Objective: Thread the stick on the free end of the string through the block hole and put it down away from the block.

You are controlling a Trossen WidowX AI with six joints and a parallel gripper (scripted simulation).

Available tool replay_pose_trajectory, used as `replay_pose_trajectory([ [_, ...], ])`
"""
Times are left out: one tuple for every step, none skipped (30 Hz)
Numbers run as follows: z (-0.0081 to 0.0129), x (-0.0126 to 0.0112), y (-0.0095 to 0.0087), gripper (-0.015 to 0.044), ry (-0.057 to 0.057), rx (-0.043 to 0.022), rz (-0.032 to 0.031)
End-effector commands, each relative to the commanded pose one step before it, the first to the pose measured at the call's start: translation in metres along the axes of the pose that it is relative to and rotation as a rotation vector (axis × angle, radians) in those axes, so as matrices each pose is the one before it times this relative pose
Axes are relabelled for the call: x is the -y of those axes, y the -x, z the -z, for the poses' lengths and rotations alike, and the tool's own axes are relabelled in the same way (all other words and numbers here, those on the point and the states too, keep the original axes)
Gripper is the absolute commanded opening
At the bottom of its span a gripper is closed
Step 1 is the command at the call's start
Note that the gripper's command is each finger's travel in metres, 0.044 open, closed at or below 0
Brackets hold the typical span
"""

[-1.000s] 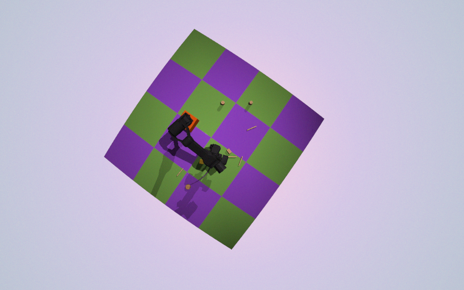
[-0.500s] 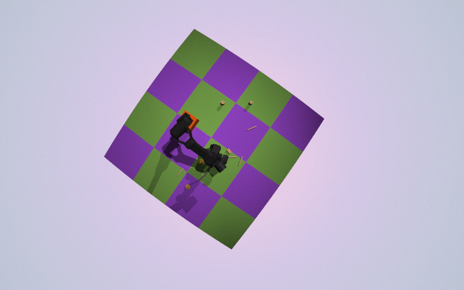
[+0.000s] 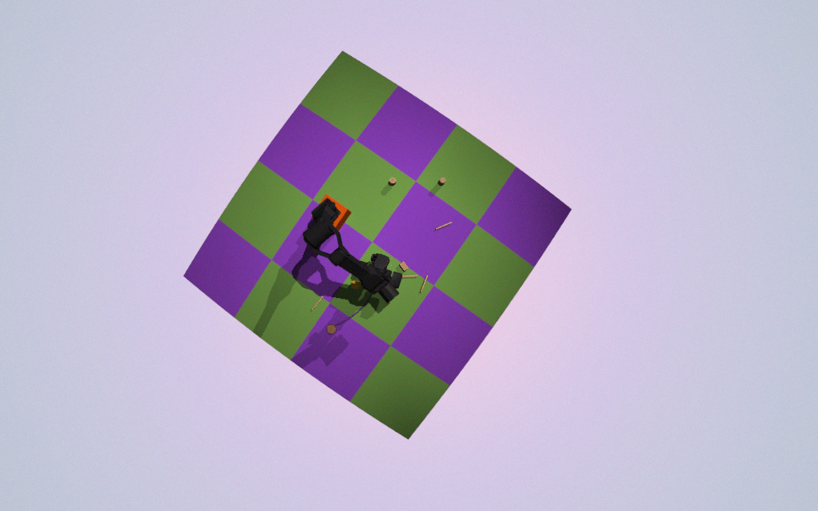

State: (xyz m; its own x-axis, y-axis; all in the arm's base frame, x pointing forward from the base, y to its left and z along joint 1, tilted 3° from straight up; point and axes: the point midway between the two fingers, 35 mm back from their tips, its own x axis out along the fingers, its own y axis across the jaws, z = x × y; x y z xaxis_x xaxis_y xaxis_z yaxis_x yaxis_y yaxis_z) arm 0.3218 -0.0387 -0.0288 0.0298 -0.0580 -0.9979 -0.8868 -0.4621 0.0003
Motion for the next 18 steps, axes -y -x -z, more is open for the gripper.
replay_pose_trajectory([
  [-0.00062,-0.00109,-0.00277,0.0124,0.0057,0.0009,-0.00218],
  [0.0,0.0,0.0,0.0124,0.0,0.0,0.0],
  [0.00028,0.00059,0.00154,0.0098,-0.0056,0.0,0.00079],
  [0.0,0.0,0.0,0.0071,0.0,0.0,0.0],
  [0.0,0.0,0.0,0.0045,0.0,0.0,0.0],
  [0.0,0.0,0.0,0.0019,0.0,0.0,0.0],
  [0.0,0.0,0.0,0.0,0.0,0.0,0.0],
  [0.0,0.0,0.0,0.0,0.0,0.0,0.0],
  [0.0,0.0,0.0,0.0,0.0,0.0,0.0],
  [0.0,0.0,0.0,0.0,0.0,0.0,0.0],
  [0.0,0.0,0.0,0.0,0.0,0.0,0.0],
  [0.0,0.0,0.0,0.0,0.0,0.0,0.0],
  [0.0,0.0,0.0,0.0,0.0,0.0,0.0],
  [0.0,0.0,0.0,0.0,0.0,0.0,0.0],
  [0.00001,0.00002,0.00021,0.0,0.0,0.0,0.0],
  [0.00004,0.00006,0.00063,0.0,0.0,0.0,0.00001],
  [0.00006,0.0001,0.00106,0.0,0.0,0.0,0.00002],
  [0.00007,0.00011,0.00127,0.0,0.0,-0.00001,0.00002],
])
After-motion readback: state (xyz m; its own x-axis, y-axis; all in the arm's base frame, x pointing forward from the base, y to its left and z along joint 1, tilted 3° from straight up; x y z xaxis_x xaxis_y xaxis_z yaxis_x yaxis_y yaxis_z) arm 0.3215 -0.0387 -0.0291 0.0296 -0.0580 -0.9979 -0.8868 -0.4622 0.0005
